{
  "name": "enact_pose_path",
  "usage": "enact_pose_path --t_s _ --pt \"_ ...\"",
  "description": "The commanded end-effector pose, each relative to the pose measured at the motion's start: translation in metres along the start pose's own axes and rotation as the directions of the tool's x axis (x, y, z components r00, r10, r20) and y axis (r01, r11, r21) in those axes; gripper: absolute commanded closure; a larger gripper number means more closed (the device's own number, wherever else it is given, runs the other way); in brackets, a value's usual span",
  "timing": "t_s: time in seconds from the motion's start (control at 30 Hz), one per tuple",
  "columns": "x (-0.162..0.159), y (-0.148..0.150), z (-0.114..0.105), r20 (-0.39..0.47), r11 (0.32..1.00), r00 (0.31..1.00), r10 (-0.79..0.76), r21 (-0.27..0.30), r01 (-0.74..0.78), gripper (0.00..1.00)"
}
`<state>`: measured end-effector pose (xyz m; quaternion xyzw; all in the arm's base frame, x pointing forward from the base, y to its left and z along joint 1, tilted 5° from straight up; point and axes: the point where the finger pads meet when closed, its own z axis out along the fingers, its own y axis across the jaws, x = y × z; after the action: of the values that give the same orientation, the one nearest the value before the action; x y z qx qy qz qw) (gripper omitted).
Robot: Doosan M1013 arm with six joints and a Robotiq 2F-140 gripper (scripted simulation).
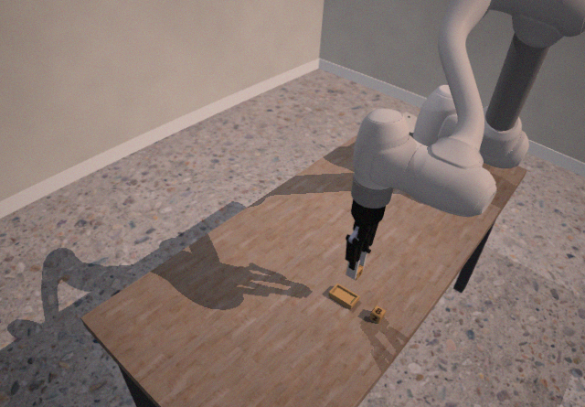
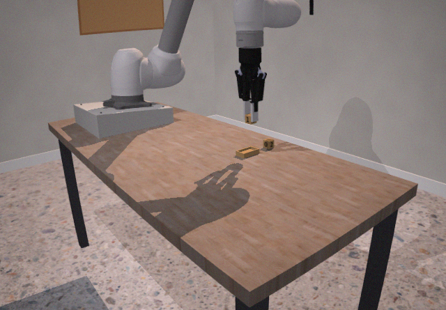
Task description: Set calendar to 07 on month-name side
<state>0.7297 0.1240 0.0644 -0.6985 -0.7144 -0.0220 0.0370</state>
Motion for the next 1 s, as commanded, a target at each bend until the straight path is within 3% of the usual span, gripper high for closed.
enact_pose_path --t_s 0.0,0.47,0.97 --pt "0.0 0.0 0.0 0.0 1.0 1.0 0.0 0.0 0.0 0.76" --pt "0.0 0.0 0.015 0.0 1.0 1.0 0.0 0.0 0.0 0.76" --pt "0.0 0.0 0.059 0.0 1.0 1.0 0.0 0.0 0.0 0.76"
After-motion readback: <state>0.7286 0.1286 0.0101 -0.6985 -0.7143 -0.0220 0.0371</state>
